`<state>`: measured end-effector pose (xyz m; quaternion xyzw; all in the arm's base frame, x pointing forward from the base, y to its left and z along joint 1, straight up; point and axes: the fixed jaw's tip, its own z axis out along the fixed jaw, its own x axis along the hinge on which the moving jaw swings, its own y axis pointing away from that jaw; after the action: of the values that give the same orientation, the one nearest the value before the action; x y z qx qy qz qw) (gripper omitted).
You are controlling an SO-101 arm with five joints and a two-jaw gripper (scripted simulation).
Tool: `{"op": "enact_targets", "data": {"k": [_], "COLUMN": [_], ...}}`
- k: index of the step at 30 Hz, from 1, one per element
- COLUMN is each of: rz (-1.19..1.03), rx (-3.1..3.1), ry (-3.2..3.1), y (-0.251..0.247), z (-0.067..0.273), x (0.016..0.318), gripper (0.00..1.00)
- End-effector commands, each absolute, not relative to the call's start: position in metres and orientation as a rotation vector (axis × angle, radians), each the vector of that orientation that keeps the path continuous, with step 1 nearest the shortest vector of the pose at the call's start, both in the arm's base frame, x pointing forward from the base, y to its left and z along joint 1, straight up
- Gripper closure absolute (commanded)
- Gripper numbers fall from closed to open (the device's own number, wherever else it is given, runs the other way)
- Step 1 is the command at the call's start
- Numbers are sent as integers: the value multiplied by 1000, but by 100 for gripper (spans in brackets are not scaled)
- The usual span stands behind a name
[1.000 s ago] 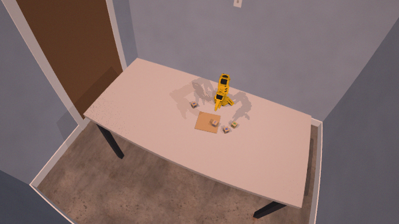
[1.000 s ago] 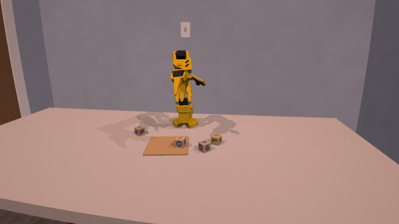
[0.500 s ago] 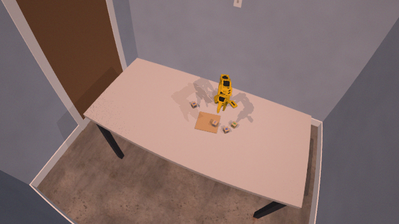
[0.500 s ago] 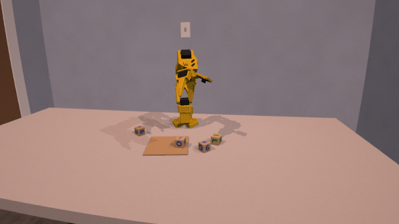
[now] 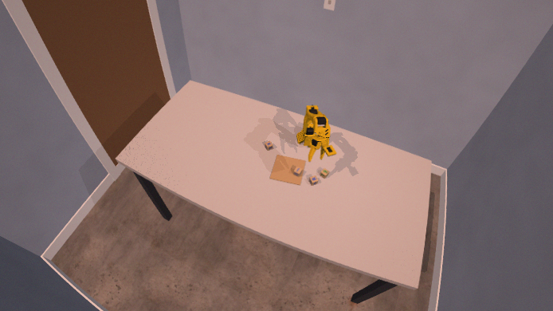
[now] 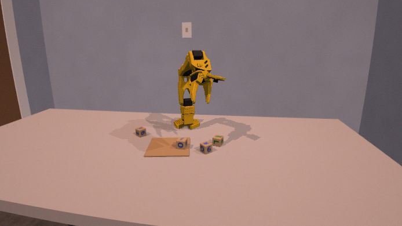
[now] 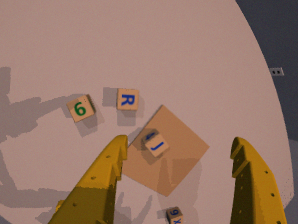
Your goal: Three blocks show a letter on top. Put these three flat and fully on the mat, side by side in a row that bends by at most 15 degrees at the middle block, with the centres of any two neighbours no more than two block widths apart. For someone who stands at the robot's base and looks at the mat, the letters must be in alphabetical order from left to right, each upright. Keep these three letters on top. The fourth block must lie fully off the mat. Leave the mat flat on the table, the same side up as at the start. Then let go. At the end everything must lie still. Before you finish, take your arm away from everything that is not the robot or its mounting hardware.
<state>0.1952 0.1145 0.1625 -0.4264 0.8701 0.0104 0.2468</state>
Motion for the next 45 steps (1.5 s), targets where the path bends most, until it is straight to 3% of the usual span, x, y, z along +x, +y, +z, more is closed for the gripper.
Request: {"op": "enact_targets", "data": {"k": [1,19,37,45], "rz": [92,129,36,20], "rx": [-1052,-1002,-1158,-1182], "ry": [2344,2400,2775,2831], "y": [127,136,138,136], "z": [176,170,82,70], "x": [196,197,200,197], "gripper": [65,65,65,65]}}
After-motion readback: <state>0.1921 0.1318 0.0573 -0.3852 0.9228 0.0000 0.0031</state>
